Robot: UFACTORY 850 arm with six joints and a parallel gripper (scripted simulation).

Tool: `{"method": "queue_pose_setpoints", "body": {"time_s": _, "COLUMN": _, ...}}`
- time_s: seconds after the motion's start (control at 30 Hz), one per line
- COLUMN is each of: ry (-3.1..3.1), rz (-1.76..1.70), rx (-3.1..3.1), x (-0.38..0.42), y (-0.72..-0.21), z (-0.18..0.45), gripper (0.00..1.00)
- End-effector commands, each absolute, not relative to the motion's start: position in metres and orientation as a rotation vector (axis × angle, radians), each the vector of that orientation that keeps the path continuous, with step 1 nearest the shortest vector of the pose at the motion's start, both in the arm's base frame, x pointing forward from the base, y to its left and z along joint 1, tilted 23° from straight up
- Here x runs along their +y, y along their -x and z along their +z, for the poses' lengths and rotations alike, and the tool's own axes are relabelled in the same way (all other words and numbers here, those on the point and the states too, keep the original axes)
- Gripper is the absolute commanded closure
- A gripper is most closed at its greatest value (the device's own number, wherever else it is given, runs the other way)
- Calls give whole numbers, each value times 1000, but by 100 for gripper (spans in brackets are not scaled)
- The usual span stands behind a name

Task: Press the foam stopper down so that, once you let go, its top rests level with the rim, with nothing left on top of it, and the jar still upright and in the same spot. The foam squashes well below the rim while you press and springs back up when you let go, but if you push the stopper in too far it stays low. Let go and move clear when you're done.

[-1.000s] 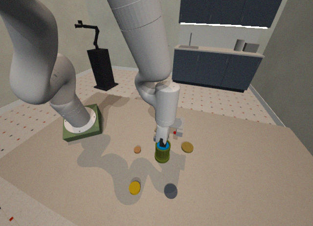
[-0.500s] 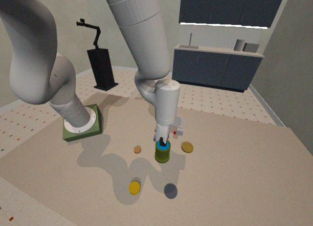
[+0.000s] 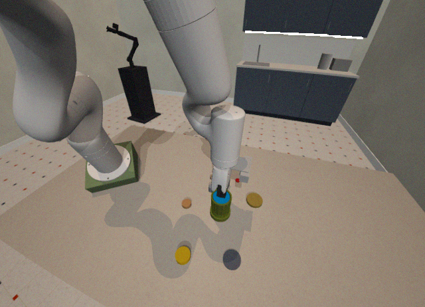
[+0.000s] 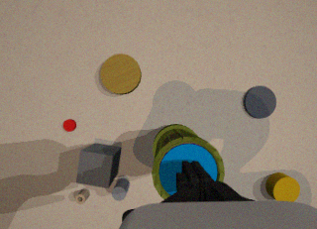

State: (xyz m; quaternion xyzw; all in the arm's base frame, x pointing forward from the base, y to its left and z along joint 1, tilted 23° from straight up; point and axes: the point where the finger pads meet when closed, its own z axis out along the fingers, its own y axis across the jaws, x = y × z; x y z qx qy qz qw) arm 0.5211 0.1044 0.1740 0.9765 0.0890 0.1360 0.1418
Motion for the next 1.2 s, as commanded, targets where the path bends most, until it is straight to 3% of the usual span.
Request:
{"method": "queue_pose_setpoints", "body": {"time_s": 0.0, "ry": -2819, "rz": 395, "rx": 257, "x": 105, "y": -521, "z": 176, "gripper": 100}}
{"method": "queue_pose_setpoints", "body": {"time_s": 1.17, "ry": -2819, "rz": 395, "rx": 257, "x": 115, "y": -510, "z": 213, "gripper": 100}}
